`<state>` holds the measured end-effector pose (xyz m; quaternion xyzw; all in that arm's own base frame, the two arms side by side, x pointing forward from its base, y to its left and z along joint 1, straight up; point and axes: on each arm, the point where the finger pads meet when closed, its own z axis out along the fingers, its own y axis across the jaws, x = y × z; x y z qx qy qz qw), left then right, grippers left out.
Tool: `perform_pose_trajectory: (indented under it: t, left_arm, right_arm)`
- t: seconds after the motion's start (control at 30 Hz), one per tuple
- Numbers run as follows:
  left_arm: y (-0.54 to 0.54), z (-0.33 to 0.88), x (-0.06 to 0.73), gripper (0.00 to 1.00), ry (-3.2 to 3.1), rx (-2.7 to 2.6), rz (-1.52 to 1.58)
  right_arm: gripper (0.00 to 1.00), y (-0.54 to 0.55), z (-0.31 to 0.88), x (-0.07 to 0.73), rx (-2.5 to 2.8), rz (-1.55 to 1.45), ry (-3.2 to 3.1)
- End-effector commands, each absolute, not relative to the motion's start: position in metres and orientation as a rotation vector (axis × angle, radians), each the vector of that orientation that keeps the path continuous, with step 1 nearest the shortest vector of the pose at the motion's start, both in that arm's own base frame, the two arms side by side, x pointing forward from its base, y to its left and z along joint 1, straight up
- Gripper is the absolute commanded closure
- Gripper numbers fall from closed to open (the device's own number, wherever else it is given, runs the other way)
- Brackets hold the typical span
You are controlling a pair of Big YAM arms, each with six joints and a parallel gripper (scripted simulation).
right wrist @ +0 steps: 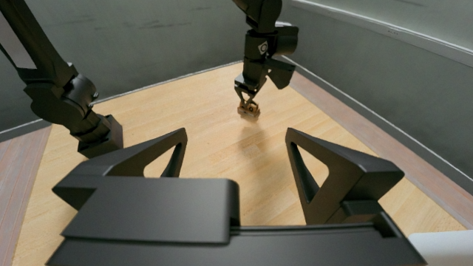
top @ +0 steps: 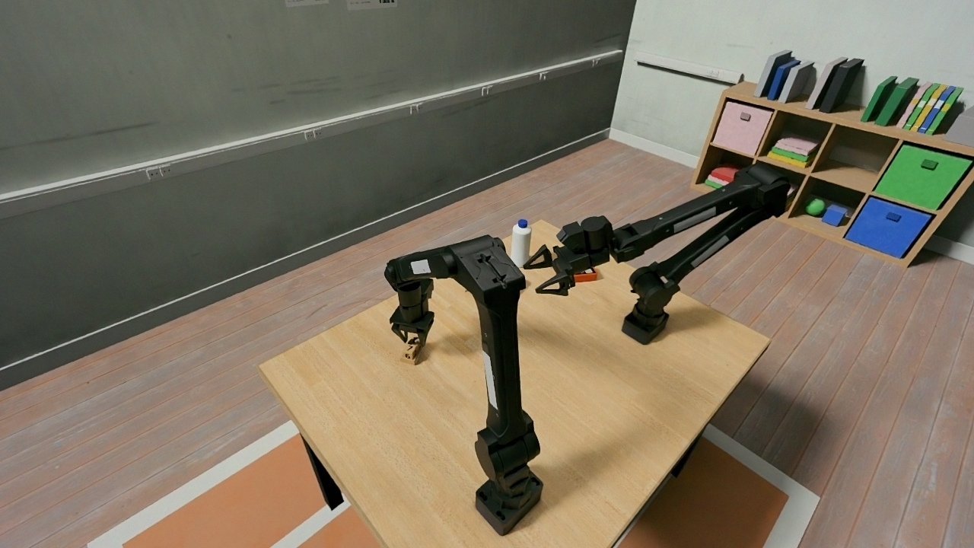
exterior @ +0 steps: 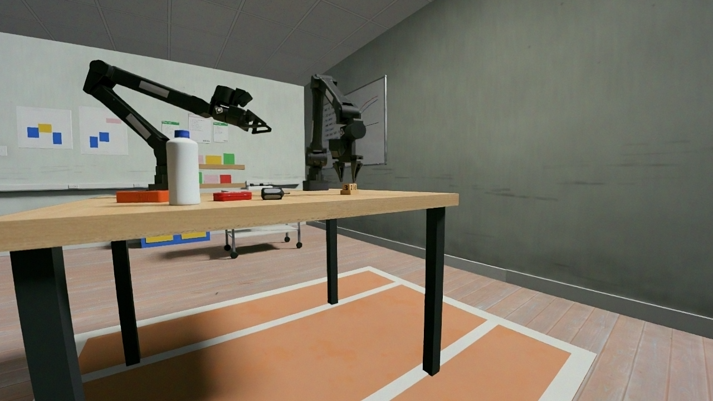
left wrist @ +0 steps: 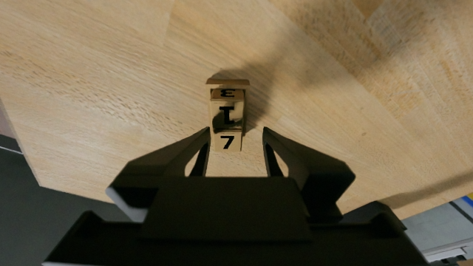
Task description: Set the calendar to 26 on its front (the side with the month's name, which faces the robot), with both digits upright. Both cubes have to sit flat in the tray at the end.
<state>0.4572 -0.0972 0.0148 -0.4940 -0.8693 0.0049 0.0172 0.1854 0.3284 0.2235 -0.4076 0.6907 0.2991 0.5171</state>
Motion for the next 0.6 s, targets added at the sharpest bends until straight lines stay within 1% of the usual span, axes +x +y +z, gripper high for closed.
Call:
perform_pose_trajectory:
  t: [0.0,0.4,0.57]
  left_arm:
    - [-0.109,0.034,0.480,0.47,-2.735,-1.592,-0.010]
    - [-0.125,0.014,0.497,0.47,-2.734,-1.594,-0.009]
    - [-0.117,0.002,0.488,0.47,-2.715,-1.584,0.001]
  right_arm:
    - [0.00,0.331,0.231,0.188,-0.960,0.727,1.651]
    - [0.00,0.331,0.231,0.188,-0.960,0.727,1.651]
    - [0.00,0.331,0.231,0.188,-0.960,0.727,1.651]
